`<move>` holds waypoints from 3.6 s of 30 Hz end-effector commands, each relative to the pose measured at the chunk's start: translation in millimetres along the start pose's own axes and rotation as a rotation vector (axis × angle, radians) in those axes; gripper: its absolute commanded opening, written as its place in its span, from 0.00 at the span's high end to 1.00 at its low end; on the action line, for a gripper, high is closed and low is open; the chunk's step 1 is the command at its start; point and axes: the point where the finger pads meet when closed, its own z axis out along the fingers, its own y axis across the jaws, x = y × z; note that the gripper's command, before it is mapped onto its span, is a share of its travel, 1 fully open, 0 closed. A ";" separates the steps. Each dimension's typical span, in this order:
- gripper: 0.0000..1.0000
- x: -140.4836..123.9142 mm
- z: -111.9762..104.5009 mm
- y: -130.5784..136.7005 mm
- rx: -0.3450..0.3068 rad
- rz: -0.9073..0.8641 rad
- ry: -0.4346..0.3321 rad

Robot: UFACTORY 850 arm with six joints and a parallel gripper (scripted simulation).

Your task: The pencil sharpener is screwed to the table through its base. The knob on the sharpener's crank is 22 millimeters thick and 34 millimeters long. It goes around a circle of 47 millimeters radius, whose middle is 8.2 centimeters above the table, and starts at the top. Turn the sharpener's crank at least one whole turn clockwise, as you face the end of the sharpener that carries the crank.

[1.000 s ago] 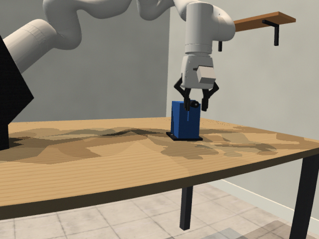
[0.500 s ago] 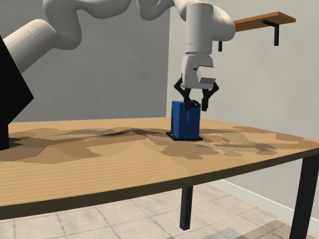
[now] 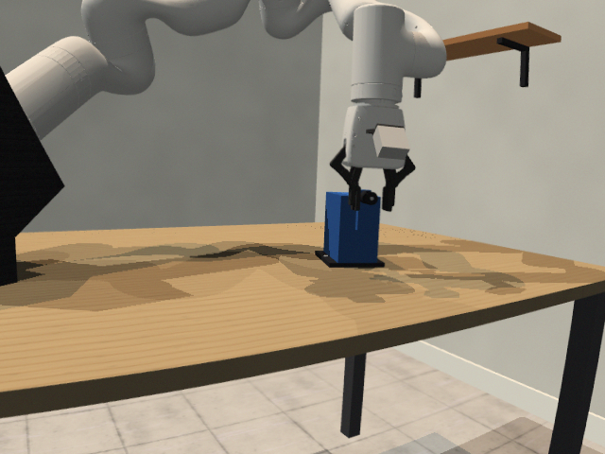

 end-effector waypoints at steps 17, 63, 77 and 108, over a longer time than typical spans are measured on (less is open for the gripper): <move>0.46 0.1 -27.9 -0.6 0.001 0.000 0.001; 1.00 0.1 -70.4 -0.5 0.001 0.000 0.001; 1.00 0.1 -70.4 -0.5 0.001 0.000 0.001; 1.00 0.1 -70.4 -0.5 0.001 0.000 0.001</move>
